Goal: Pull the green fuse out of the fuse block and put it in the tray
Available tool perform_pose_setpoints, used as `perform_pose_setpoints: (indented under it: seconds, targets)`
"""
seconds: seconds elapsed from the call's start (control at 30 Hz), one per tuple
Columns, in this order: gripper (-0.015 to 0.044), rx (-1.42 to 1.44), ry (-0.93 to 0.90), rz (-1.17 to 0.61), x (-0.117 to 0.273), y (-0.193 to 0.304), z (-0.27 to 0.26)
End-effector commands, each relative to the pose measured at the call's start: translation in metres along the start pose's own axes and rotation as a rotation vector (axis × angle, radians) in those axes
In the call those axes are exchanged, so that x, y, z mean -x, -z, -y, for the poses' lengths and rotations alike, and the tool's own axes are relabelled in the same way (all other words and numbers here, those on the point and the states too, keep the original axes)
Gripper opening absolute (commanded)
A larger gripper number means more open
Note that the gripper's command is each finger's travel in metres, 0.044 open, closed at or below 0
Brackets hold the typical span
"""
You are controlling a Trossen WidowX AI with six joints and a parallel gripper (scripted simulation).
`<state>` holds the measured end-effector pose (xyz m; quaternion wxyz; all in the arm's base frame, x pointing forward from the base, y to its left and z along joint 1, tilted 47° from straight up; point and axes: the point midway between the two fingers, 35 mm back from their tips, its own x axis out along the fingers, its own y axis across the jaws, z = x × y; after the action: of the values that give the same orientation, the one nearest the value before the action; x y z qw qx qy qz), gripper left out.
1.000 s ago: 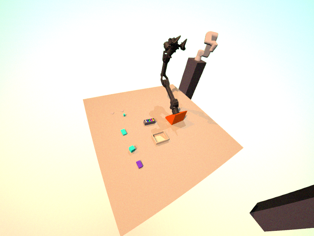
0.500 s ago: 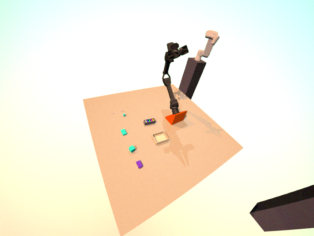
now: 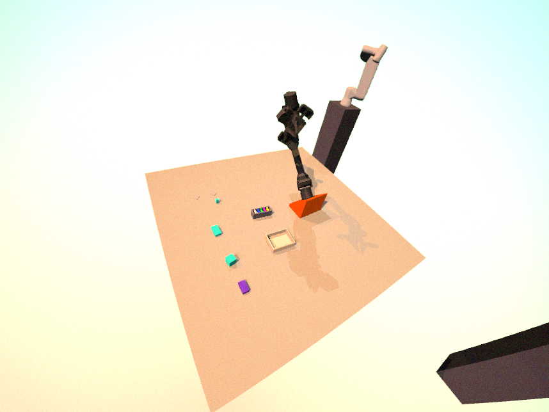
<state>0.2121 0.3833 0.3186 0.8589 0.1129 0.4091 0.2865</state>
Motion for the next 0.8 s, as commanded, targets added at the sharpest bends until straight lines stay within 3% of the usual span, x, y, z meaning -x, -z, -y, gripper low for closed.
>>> perform_pose_setpoints:
  seconds: [0.0, 0.2, 0.4, 0.53, 0.77]
  targets:
    - [0.0071, -0.215, 0.216, -0.004, -0.033, 0.002, 0.061]
    - [0.0071, -0.536, 0.543, 0.046, -0.063, 0.012, 0.160]
    - [0.0071, -0.834, 0.883, 0.168, -0.067, 0.033, 0.262]
    - [0.0071, -1.000, 1.103, 0.284, -0.056, 0.053, 0.323]
    - [0.0071, -1.206, 1.466, 0.544, -0.001, 0.091, 0.415]
